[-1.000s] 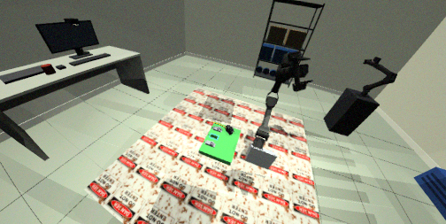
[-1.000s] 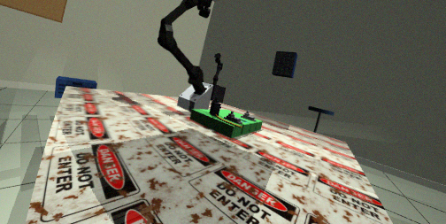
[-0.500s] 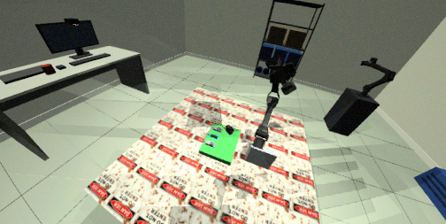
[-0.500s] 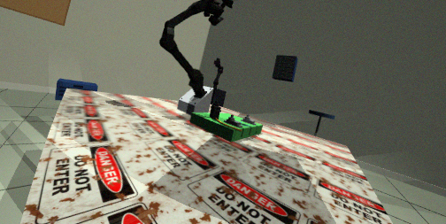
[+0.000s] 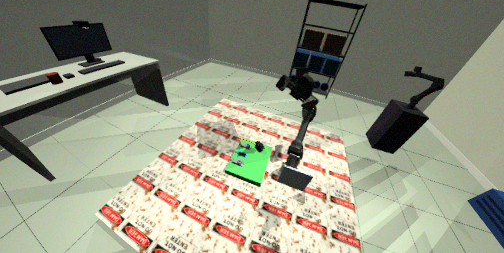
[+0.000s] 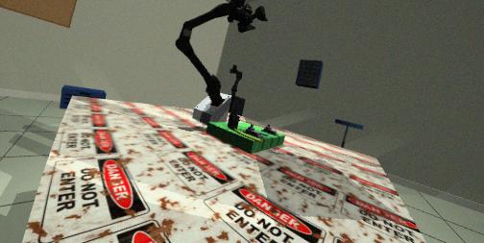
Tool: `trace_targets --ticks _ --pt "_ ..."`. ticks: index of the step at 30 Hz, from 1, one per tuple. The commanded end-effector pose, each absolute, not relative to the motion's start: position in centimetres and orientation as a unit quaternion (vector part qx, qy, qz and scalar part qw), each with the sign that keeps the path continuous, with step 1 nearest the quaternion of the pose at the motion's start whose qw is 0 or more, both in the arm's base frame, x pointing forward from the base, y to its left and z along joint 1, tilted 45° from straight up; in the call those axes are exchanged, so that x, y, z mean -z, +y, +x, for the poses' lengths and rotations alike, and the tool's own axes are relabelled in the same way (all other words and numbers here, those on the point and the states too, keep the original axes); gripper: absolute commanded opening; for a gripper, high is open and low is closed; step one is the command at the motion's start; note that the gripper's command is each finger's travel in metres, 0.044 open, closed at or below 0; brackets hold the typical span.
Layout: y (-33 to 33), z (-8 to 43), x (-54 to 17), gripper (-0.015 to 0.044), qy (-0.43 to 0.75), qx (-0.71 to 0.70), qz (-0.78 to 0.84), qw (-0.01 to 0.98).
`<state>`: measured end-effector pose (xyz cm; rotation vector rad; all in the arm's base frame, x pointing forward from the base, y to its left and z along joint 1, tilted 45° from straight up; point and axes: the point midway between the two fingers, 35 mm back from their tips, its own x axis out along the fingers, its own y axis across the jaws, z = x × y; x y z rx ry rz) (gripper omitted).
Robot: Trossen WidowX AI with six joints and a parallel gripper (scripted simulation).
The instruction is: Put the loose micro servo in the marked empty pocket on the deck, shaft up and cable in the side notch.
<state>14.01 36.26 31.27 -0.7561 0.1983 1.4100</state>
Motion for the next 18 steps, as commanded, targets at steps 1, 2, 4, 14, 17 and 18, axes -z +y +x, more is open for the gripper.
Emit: trace_targets --ticks 1,2,4,14,17,18 --pt "35.3 16.1 -29.2 0.044 0.145 -0.597 -0.333 0.715" --pt "35.0 16.6 -28.8 0.044 0.158 -0.588 -0.331 0.721" --pt "34.3 17.6 -28.1 0.044 0.183 -0.568 -0.326 0.733" --pt "30.5 22.1 -24.3 0.044 0.301 -0.458 -0.294 0.783" --pt "29.1 23.2 -23.2 0.044 0.334 -0.421 -0.283 0.795" --pt "28.6 23.6 -22.9 0.044 0.344 -0.409 -0.279 0.798"
